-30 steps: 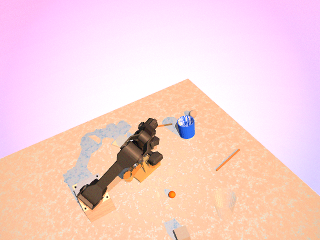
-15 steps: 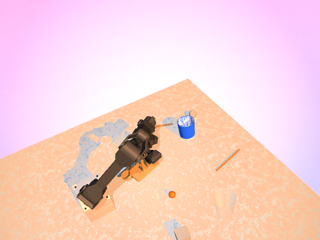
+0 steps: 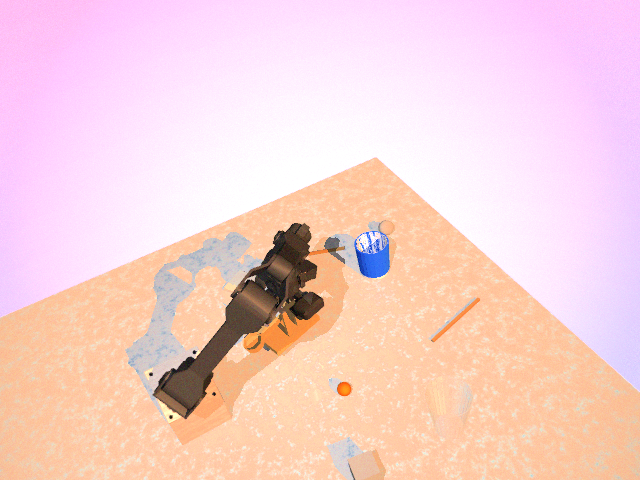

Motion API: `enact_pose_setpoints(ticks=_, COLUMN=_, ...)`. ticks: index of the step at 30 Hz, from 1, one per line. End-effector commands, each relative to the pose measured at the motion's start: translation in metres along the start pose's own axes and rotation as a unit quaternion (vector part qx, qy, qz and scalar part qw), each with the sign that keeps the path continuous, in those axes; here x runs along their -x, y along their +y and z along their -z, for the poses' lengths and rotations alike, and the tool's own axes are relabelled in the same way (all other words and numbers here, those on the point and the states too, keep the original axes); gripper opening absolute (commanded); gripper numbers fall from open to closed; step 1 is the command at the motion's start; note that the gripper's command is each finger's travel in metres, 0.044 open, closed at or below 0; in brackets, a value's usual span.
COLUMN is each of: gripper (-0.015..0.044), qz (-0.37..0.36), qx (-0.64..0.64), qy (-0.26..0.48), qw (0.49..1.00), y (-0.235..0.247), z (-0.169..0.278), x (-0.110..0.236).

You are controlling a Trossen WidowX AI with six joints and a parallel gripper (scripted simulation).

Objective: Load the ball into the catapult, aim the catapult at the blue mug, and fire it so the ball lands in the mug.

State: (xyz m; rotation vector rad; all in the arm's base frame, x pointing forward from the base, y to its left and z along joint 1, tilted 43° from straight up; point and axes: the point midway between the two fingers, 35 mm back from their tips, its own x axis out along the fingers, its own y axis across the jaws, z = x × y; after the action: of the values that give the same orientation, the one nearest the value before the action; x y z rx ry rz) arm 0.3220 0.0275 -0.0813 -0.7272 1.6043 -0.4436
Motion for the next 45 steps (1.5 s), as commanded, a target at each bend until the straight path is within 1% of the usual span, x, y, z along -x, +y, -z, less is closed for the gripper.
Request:
enact_pose_setpoints(ticks=1, gripper=0.0, qz=0.001, qx=0.006, qy=0.0, qw=1.0, y=0.001, z=0.0, x=-0.006)
enact_pose_setpoints(ticks=23, gripper=0.0, qz=0.002, qx=0.007, qy=0.001, qw=1.0, y=0.0, z=0.002, x=-0.042)
enact_pose_setpoints(ticks=24, gripper=0.0, qz=0.001, qx=0.002, qy=0.003, qw=1.0, y=0.0, z=0.002, x=-0.038)
enact_pose_setpoints(ticks=29, gripper=0.0, qz=0.001, qx=0.002, qy=0.003, qw=1.0, y=0.0, z=0.002, x=-0.038)
enact_pose_setpoints(ticks=43, gripper=0.0367, qz=0.001, qx=0.002, qy=0.003, qw=1.0, y=0.0, z=0.002, x=-0.038)
enact_pose_setpoints(ticks=45, gripper=0.042, qz=0.0, qx=0.002, qy=0.002, qw=1.0, y=0.0, z=0.0, x=-0.027)
